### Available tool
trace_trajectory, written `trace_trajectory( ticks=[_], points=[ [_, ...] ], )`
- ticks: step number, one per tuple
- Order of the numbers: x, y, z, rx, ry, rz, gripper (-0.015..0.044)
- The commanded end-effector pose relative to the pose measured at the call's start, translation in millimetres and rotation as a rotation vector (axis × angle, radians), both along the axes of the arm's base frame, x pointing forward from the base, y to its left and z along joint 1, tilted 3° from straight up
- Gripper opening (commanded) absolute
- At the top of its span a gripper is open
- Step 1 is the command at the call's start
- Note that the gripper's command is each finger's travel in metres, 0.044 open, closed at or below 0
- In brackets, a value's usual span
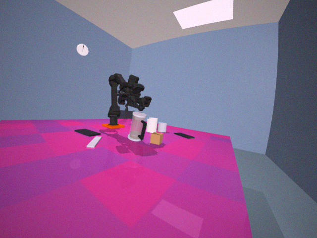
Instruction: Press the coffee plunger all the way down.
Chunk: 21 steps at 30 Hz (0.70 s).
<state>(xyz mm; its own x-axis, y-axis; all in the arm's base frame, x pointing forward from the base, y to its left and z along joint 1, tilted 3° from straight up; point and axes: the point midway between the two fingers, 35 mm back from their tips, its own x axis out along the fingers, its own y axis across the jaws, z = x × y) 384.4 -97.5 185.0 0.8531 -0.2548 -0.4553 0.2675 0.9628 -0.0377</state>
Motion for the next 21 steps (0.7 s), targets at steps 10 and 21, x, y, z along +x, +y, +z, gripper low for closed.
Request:
trace_trajectory(
  ticks=[10,21],
  points=[
    [-0.1,0.0,0.0,0.0,0.0,0.0,0.0198],
    [-0.1,0.0,0.0,0.0,0.0,0.0,0.044]
  ],
)
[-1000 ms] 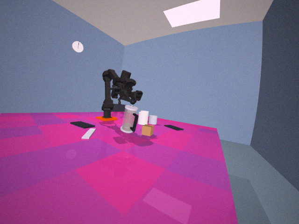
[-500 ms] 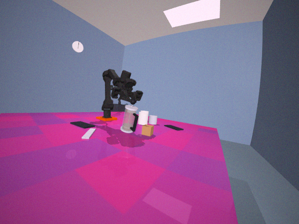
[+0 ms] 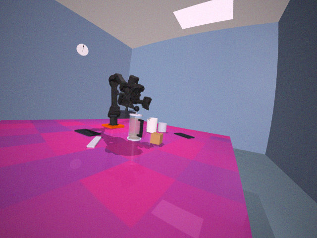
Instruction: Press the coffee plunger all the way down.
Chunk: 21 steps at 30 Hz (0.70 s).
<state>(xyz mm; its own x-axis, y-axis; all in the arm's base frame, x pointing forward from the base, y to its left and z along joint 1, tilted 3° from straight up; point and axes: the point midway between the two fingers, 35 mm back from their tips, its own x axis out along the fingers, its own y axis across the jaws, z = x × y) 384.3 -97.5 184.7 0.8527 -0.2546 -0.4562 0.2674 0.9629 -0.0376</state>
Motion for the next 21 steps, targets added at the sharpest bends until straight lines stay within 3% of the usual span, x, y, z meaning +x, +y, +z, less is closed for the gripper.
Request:
trace_trajectory(
  ticks=[1,11,21],
  points=[
    [0,0,0,0.0,-0.001,0.0,0.044],
    [-46,19,79,-0.003,0.017,0.006,0.044],
    [-46,19,74,-0.003,0.018,0.006,0.044]
  ],
)
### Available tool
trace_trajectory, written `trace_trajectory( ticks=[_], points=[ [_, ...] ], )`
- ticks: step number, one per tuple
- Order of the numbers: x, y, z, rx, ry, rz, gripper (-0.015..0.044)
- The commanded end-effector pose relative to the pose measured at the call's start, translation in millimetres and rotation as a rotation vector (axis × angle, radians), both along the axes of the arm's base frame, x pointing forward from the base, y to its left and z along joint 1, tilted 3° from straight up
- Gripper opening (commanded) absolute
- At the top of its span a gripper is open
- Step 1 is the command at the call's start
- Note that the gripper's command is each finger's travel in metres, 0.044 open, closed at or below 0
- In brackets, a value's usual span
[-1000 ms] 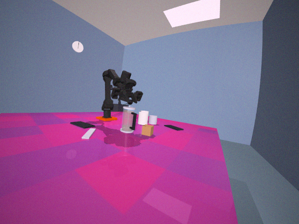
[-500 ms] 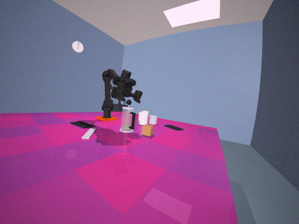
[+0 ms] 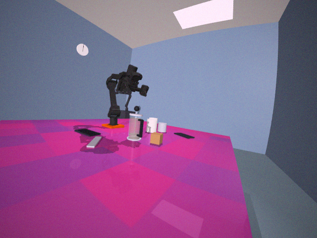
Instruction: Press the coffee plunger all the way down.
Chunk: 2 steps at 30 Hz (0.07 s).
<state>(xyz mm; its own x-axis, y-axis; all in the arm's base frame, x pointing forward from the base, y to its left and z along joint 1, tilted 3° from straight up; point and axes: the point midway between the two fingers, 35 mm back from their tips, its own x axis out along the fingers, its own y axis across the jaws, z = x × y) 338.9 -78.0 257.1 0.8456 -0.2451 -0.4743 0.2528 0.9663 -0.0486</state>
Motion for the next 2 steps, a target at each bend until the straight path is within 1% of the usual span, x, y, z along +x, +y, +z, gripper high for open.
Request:
trace_trajectory(
  ticks=[1,2],
  points=[
    [-0.6,-0.6,1.6,0.002,-0.005,-0.008,0.044],
    [-0.6,-0.6,1.6,0.002,-0.005,-0.008,0.044]
  ],
)
